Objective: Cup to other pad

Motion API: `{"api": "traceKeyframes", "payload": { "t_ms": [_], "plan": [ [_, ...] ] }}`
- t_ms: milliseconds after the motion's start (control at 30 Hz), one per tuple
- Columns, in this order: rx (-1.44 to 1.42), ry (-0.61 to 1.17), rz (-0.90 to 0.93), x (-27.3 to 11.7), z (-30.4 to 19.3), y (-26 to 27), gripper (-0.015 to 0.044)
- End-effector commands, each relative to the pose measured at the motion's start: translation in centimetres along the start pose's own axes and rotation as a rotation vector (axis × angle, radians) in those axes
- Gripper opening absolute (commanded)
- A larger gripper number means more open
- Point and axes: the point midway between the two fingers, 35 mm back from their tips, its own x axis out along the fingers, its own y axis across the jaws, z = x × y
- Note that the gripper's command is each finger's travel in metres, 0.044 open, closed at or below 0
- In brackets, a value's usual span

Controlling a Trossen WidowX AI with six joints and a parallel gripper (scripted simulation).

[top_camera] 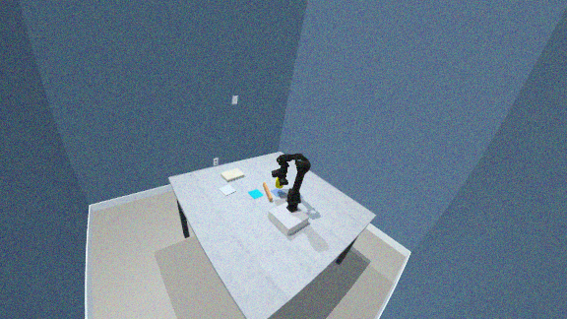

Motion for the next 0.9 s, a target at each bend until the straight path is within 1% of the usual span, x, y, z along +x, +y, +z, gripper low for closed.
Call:
{"api": "traceKeyframes", "payload": {
  "t_ms": [0,533,867],
  "plan": [
    [0.0,0.0,0.0,0.0,0.0,0.0,0.0],
    [0.0,0.0,0.0,0.0,0.1,0.0,0.0],
    [0.002,0.001,0.0,0.0,1.6,0.2,0.0]
  ]
}}
